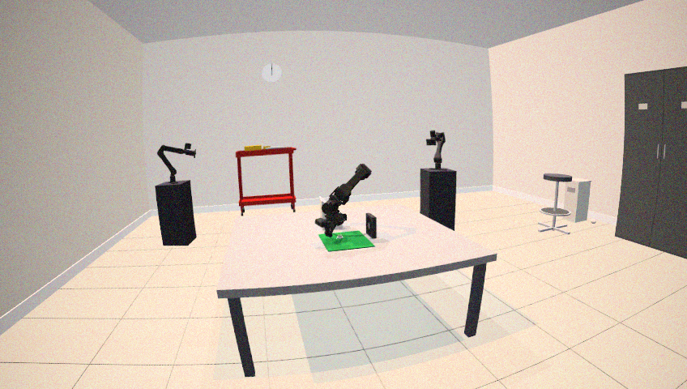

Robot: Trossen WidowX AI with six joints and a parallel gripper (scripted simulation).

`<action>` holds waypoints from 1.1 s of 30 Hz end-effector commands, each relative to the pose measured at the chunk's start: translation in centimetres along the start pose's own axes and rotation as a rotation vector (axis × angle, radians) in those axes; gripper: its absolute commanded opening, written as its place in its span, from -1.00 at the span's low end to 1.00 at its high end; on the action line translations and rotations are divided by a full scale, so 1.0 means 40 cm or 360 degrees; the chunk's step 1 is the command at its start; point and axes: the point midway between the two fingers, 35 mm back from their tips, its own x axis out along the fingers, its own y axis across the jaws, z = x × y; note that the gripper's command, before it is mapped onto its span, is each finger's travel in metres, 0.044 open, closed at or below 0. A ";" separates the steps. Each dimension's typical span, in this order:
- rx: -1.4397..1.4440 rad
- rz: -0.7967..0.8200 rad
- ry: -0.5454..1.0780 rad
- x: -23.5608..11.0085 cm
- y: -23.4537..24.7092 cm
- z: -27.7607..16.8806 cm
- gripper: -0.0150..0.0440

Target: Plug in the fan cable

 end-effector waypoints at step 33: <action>0.0408 -0.0026 -0.0063 -0.226 -0.015 -0.005 -0.49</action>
